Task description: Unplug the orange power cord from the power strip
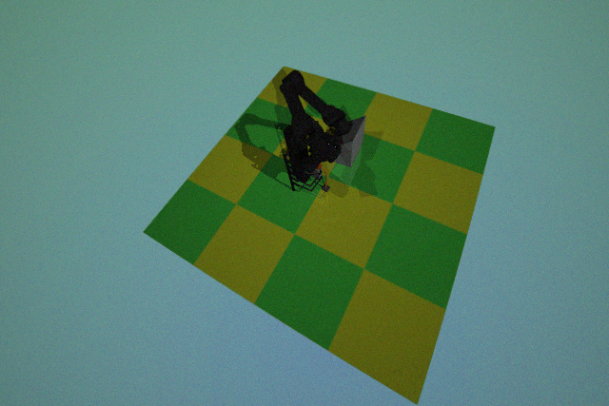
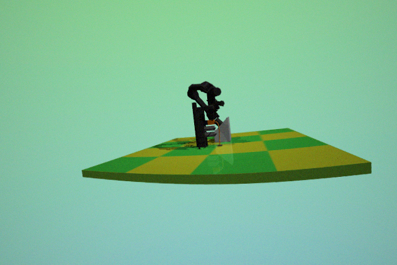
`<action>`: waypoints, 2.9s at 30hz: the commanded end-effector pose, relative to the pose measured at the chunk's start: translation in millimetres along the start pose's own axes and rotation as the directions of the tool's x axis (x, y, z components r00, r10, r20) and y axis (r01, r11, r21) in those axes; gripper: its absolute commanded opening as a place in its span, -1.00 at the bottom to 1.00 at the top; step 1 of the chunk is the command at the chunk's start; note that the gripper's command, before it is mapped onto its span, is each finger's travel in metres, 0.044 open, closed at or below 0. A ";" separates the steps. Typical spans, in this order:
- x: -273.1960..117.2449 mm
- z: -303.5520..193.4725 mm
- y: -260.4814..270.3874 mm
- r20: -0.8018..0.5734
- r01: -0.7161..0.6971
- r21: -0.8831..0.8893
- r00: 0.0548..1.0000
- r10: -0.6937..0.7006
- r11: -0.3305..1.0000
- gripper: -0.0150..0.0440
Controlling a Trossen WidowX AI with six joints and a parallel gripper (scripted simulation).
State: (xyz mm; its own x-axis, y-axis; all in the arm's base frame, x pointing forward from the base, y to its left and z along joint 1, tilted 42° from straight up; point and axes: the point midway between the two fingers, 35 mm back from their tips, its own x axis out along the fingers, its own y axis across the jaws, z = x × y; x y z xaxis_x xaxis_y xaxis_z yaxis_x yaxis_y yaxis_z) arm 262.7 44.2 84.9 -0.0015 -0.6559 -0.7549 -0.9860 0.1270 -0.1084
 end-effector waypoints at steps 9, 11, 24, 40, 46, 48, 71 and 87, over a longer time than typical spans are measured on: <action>0.4 -12.3 2.0 -0.005 0.002 -0.003 1.000 -0.002 1.000 0.05; 1.5 -12.3 2.0 -0.005 0.003 -0.003 1.000 -0.003 1.000 0.05; 9.7 -11.4 1.2 -0.002 -0.002 0.000 1.000 0.002 1.000 -0.13; 9.5 -6.0 0.6 -0.002 -0.001 -0.001 1.000 0.001 1.000 -0.49; 9.1 3.4 -0.3 -0.001 -0.001 -0.001 1.000 0.001 1.000 -0.49; 9.0 6.6 -0.5 -0.001 -0.001 -0.001 1.000 0.001 1.000 -0.49; 4.1 43.6 0.3 0.001 0.001 -0.002 1.000 -0.001 1.000 -0.49; 7.8 32.9 -0.1 0.002 -0.006 0.018 1.000 0.006 1.000 0.05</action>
State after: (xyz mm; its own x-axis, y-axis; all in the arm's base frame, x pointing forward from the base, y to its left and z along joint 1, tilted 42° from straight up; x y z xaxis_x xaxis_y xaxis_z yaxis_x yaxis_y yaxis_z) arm 268.6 64.5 56.7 -0.0095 -0.6525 -0.7577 -0.9826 0.1468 -0.1140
